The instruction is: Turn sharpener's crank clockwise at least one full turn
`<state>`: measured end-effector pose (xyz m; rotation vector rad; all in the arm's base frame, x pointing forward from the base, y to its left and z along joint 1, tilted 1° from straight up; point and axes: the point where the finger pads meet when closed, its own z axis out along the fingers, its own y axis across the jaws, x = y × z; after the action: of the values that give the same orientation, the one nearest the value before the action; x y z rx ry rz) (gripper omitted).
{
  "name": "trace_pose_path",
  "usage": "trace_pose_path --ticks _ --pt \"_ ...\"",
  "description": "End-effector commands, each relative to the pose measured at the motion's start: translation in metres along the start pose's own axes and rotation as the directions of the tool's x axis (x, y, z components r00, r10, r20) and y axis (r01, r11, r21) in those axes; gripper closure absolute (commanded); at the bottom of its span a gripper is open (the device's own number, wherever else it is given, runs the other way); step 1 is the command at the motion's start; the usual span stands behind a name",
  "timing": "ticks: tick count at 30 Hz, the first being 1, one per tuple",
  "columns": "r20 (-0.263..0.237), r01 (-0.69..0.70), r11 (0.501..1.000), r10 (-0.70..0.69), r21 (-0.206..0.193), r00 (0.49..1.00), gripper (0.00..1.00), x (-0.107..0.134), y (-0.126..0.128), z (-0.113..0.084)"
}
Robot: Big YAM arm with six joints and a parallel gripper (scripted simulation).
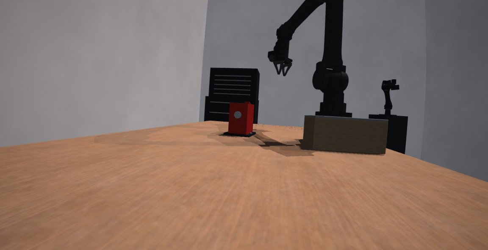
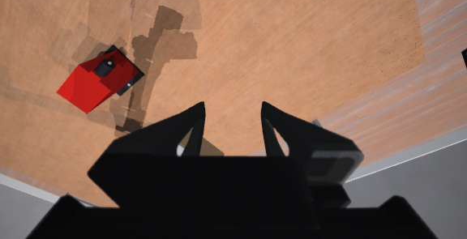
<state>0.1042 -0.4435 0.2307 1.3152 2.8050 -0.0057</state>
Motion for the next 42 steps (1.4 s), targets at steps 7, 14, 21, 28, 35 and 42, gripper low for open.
trace_pose_path --ticks 7,14,21,28,35,42 --pt "0.007 -0.166 0.986 0.166 -0.011 0.986 0.49 -0.006 0.041 0.014" --pt "-0.011 -0.25 0.968 0.25 -0.025 0.968 0.49 -0.01 0.061 0.027" --pt "-0.012 -0.319 0.947 0.319 -0.028 0.948 0.49 -0.012 0.086 0.035" --pt "-0.039 -0.418 0.908 0.416 -0.035 0.908 0.49 -0.013 0.109 0.05" --pt "-0.053 -0.494 0.869 0.492 -0.037 0.869 0.49 -0.012 0.134 0.06" --pt "-0.057 -0.555 0.831 0.553 -0.037 0.831 0.49 -0.009 0.158 0.067"
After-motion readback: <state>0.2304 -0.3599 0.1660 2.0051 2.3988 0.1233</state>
